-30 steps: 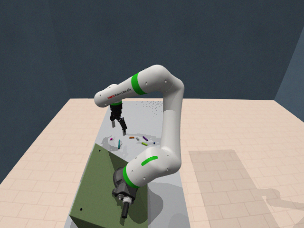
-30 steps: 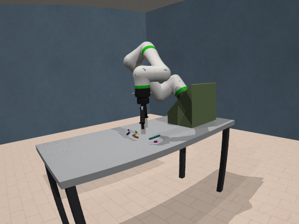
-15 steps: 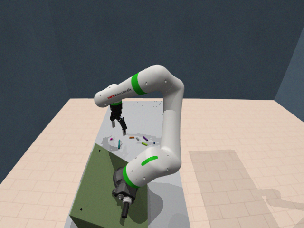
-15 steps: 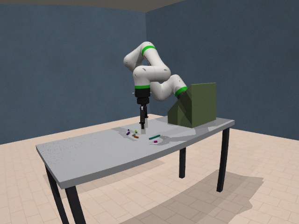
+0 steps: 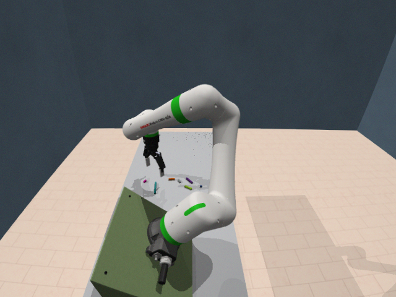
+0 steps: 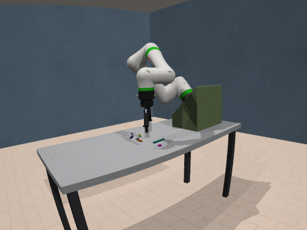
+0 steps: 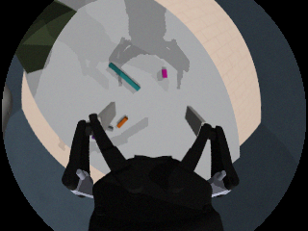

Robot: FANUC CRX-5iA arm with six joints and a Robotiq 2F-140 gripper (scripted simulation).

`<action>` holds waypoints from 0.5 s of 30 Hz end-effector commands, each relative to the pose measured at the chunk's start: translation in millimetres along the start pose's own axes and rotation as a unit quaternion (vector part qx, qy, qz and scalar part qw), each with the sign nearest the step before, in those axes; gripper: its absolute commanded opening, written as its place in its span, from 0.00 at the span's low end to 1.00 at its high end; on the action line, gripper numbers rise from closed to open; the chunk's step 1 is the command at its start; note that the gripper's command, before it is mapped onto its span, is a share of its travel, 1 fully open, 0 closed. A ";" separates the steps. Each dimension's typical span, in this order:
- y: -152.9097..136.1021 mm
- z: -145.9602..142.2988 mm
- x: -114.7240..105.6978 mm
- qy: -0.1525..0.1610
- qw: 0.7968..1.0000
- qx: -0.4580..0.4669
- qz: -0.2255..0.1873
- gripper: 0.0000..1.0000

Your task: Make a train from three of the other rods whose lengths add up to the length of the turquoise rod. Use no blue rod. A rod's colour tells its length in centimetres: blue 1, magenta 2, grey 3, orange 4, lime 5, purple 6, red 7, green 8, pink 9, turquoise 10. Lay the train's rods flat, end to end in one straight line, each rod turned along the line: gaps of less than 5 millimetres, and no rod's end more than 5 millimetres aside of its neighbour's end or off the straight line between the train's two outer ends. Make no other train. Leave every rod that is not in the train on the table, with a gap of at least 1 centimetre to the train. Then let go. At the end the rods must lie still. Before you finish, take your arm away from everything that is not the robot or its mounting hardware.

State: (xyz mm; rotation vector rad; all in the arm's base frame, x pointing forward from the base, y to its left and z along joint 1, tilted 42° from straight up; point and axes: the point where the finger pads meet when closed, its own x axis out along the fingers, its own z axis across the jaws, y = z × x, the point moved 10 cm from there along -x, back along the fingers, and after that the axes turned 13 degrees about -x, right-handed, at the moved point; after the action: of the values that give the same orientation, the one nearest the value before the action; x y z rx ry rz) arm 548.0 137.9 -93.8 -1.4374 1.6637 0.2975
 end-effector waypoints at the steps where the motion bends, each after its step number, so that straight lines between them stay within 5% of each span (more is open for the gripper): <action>1: 0.0 0.2 -0.2 0.000 1.000 0.000 0.000 1.00; 15: 0.0 0.2 -0.2 0.000 0.997 0.084 0.000 1.00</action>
State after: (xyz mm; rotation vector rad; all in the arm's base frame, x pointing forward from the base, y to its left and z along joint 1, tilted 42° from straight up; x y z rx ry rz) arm 548.2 137.9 -93.7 -1.3714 1.6579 0.2229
